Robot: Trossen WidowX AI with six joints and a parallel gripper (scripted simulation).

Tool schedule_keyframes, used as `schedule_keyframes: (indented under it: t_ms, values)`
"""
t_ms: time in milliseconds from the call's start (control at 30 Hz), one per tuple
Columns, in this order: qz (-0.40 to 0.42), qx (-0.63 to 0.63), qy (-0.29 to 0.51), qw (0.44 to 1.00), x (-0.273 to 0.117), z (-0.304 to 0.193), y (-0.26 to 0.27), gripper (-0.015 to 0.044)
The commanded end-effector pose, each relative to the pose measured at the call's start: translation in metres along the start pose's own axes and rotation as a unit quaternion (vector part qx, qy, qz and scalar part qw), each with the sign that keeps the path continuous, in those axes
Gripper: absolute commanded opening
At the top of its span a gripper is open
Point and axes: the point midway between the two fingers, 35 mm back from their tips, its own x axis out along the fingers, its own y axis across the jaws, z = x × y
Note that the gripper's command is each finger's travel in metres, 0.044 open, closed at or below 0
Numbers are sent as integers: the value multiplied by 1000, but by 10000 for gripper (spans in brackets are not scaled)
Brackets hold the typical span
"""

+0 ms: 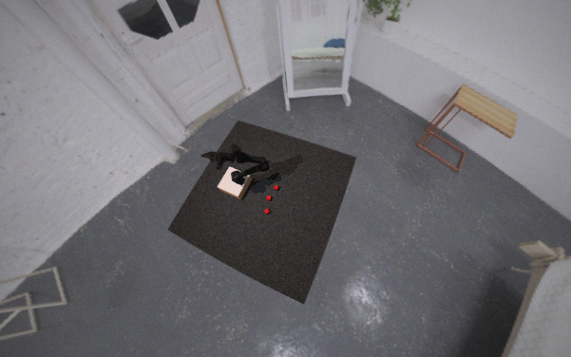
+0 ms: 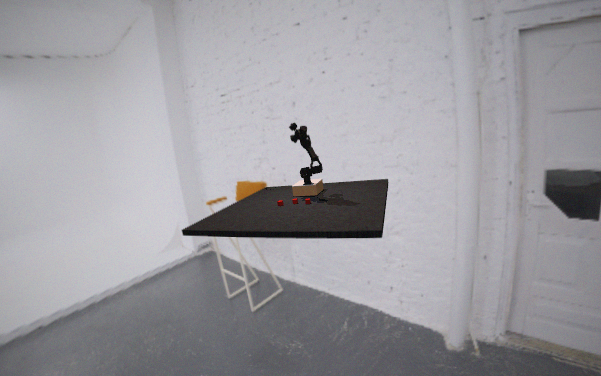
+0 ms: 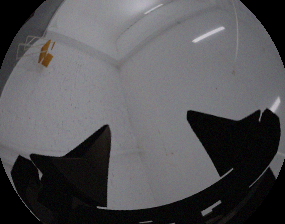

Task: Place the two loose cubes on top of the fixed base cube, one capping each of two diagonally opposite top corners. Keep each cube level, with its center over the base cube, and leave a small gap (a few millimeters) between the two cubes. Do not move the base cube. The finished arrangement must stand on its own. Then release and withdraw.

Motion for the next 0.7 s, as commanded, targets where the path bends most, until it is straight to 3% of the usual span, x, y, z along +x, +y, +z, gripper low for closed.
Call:
schedule_keyframes:
  t_ms: [0, 133, 400, 667]
  values:
    - [0, 5, -3, 1000, 1, 1, 1, 374]
    - [13, 98, -56, 993, 13, 19, 10, 269]
    - [67, 301, -182, 934, 34, 75, 21, 265]
    - [155, 458, -294, 825, 36, 140, 20, 265]
